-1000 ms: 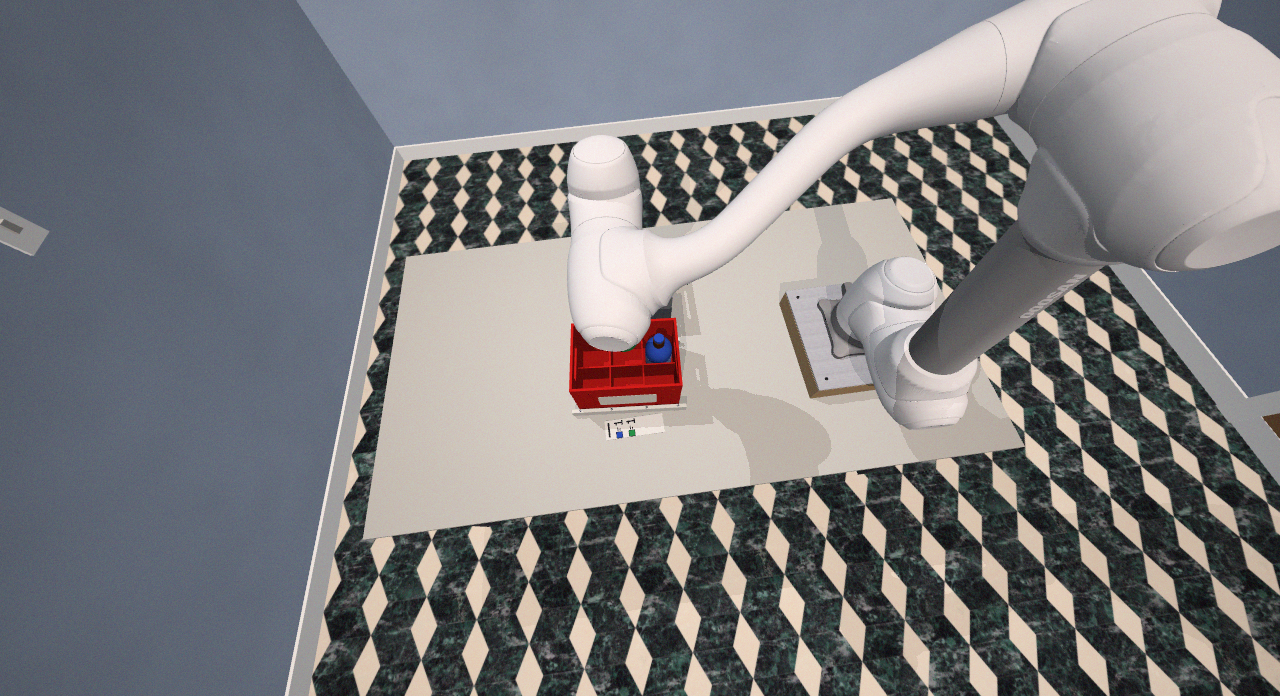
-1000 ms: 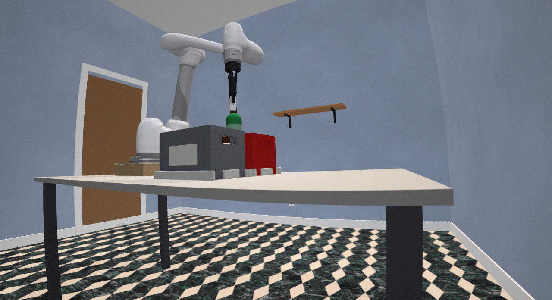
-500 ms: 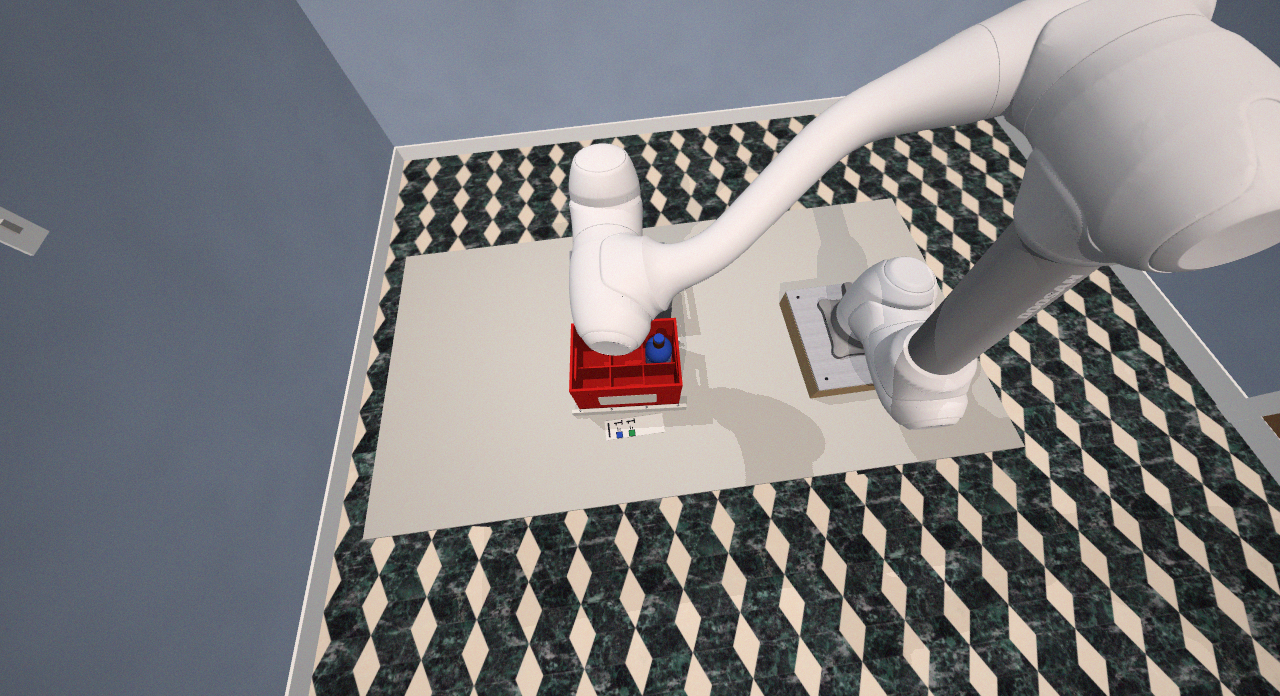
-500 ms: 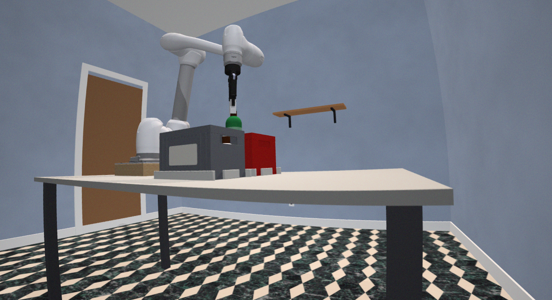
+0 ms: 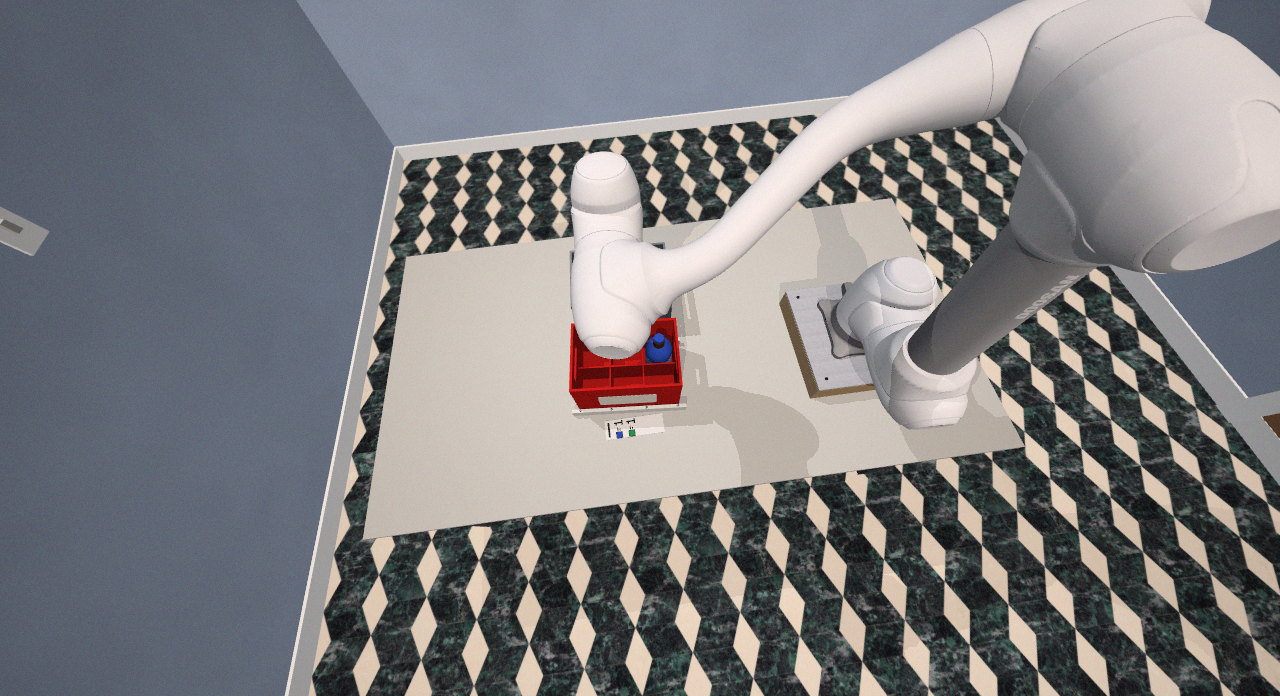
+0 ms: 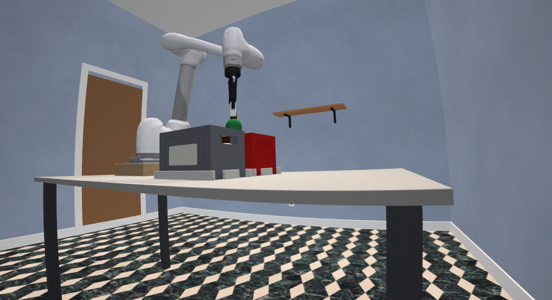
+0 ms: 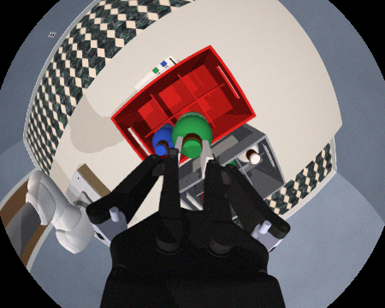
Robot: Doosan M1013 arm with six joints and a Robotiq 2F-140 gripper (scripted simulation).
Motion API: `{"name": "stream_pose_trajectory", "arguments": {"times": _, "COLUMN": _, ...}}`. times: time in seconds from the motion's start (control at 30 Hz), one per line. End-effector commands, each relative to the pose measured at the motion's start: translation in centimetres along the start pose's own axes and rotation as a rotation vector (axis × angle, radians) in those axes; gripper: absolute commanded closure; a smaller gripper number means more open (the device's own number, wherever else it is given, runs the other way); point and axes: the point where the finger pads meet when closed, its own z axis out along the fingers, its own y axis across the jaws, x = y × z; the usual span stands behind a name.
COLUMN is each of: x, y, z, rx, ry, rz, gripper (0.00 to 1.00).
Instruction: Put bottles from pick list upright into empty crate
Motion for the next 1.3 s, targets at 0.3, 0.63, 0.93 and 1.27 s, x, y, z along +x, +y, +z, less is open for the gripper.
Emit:
{"name": "stream_pose_trajectory", "arguments": {"times": 0.3, "x": 0.0, "y": 0.0, "z": 1.0, "rx": 0.0, "ry": 0.0, "rz": 0.0, "gripper": 1.0}}
{"name": "stream_pose_trajectory", "arguments": {"times": 0.63, "x": 0.0, "y": 0.0, "z": 1.9, "rx": 0.0, "ry": 0.0, "rz": 0.0, "gripper": 1.0}}
{"name": "stream_pose_trajectory", "arguments": {"times": 0.93, "x": 0.0, "y": 0.0, "z": 2.7, "rx": 0.0, "ry": 0.0, "rz": 0.0, "gripper": 1.0}}
{"name": "stream_pose_trajectory", "arguments": {"times": 1.27, "x": 0.0, "y": 0.0, "z": 3.5, "rx": 0.0, "ry": 0.0, "rz": 0.0, "gripper": 1.0}}
